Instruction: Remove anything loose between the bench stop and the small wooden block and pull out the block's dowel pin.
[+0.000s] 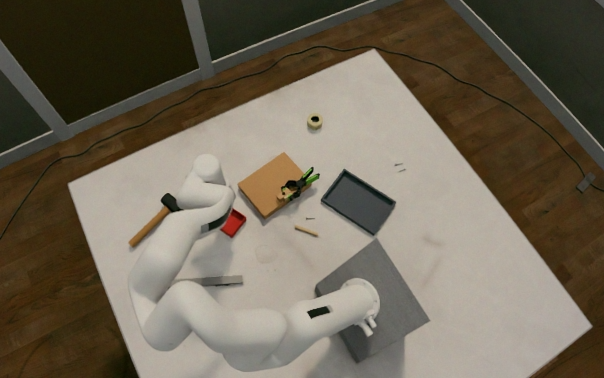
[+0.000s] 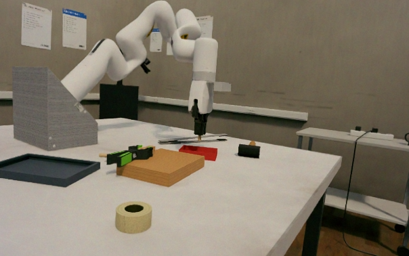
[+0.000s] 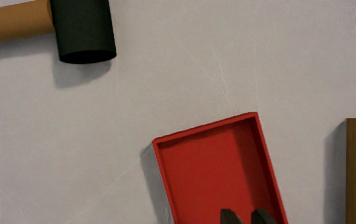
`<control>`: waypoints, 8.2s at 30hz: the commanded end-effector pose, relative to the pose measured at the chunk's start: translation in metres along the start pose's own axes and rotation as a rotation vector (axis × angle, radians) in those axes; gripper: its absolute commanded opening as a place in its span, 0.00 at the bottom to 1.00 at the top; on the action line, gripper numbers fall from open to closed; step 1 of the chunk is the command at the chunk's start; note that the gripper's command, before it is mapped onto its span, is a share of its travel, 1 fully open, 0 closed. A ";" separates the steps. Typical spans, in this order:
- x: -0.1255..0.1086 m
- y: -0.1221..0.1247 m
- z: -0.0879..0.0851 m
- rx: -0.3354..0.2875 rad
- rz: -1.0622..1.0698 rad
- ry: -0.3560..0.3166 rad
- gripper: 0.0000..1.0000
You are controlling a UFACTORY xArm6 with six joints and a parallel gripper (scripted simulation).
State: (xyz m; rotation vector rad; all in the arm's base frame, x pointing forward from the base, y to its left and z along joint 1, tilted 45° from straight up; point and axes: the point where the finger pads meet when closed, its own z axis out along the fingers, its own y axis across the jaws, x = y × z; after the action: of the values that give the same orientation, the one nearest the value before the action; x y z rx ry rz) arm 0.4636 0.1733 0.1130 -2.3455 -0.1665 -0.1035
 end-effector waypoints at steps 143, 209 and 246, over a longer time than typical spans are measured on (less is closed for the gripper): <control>0.002 0.000 0.026 0.000 -0.001 0.003 0.28; 0.002 0.000 -0.070 -0.001 -0.001 0.003 0.28; 0.002 0.000 -0.070 -0.001 -0.001 0.003 0.28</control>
State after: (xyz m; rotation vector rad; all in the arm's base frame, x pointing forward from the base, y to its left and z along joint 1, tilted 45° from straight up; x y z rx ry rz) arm 0.4625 0.1242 0.1613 -2.3455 -0.1665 -0.1034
